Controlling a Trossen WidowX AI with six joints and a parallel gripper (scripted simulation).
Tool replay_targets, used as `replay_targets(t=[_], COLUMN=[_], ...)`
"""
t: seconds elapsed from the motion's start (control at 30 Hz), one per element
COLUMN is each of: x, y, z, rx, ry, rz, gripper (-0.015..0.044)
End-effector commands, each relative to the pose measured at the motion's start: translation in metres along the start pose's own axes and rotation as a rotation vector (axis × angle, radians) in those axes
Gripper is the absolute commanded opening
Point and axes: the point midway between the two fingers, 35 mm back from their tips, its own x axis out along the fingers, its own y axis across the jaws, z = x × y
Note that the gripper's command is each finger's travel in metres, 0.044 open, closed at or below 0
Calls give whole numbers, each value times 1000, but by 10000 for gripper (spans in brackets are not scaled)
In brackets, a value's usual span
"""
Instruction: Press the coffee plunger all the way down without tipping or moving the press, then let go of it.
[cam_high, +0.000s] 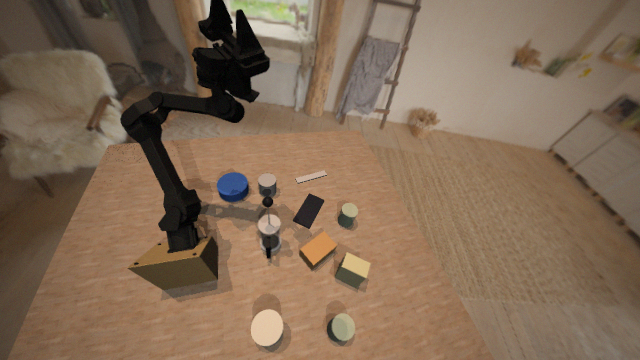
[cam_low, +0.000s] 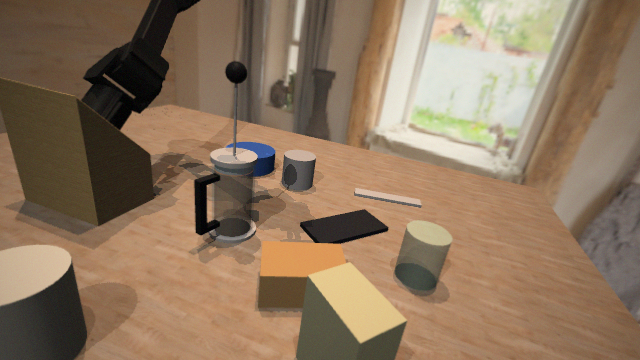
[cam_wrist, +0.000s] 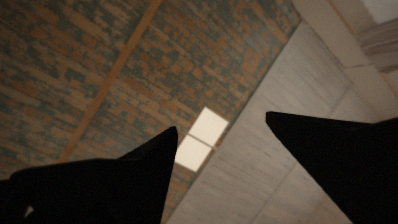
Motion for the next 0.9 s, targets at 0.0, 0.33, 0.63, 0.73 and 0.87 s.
replay_targets(t=[0.0,0.33,0.63,0.73,0.87], x=[1,17,5,-6,-25], y=[-1,-88,-192,-219,-252], z=[-1,-24,-8,4,26], rx=[-20,-839,-1444,-1551,-1682], ry=[7,320,747,892,1114], rz=[-1,-85,-220,-266,-326], gripper=[426,440,440,440,440])
